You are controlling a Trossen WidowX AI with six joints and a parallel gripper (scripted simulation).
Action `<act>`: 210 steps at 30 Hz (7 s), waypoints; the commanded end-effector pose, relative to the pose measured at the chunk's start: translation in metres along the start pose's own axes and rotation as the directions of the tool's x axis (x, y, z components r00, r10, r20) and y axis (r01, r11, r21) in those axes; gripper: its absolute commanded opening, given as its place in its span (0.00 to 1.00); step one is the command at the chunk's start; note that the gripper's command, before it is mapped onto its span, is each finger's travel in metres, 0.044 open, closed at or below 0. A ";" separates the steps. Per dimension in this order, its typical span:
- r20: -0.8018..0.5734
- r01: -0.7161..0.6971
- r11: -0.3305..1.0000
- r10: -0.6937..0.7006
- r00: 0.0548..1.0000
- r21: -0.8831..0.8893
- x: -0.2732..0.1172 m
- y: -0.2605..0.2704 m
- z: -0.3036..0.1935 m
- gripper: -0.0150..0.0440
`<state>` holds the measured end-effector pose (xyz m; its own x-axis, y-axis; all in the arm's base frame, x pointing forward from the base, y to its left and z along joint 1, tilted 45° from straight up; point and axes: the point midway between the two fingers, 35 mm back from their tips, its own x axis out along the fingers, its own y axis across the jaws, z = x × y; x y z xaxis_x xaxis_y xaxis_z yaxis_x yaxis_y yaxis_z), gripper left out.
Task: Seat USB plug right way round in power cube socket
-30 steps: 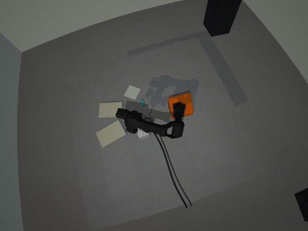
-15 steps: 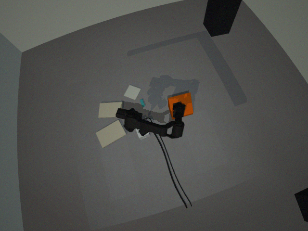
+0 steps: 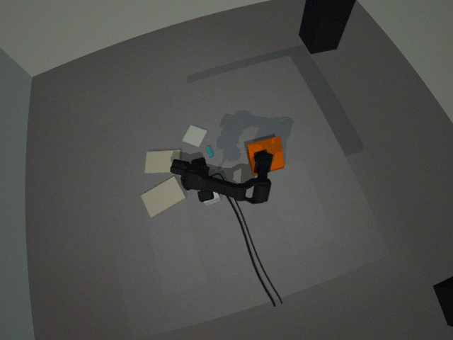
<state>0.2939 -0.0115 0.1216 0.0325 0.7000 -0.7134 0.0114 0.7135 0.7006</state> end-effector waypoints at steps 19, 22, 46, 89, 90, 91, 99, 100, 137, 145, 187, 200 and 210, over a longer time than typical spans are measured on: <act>0.001 0.000 0.841 -0.001 1.000 0.541 0.000 0.000 0.000 0.25; 0.001 0.000 0.796 -0.001 1.000 0.605 0.000 0.000 0.000 0.25; 0.001 -0.001 0.288 -0.001 1.000 0.958 0.000 0.000 0.000 0.25; -0.003 -0.001 0.148 0.029 1.000 0.989 0.003 0.001 0.000 0.25; -0.003 -0.001 0.148 0.030 1.000 0.989 0.003 0.001 0.000 0.25; -0.003 -0.001 0.148 0.031 1.000 0.989 0.003 0.001 0.000 0.25; -0.005 -0.001 0.146 0.041 0.999 0.989 0.004 0.001 0.000 0.25; -0.005 -0.001 0.146 0.042 0.999 0.989 0.004 0.001 0.000 0.25; -0.011 -0.001 0.138 0.087 0.996 0.990 0.008 0.003 -0.001 0.25; -0.012 -0.001 0.136 0.097 0.995 0.991 0.009 0.003 -0.001 0.25; -0.017 -0.001 0.128 0.138 0.990 0.992 0.014 0.004 -0.001 0.25; -0.017 -0.001 0.128 0.138 0.990 0.992 0.016 0.004 -0.001 0.25; -0.017 -0.001 0.128 0.138 0.990 0.992 0.017 0.004 -0.001 0.25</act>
<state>0.2927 0.0030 0.1128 0.0149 0.7906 -0.6121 0.9923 0.0636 0.1063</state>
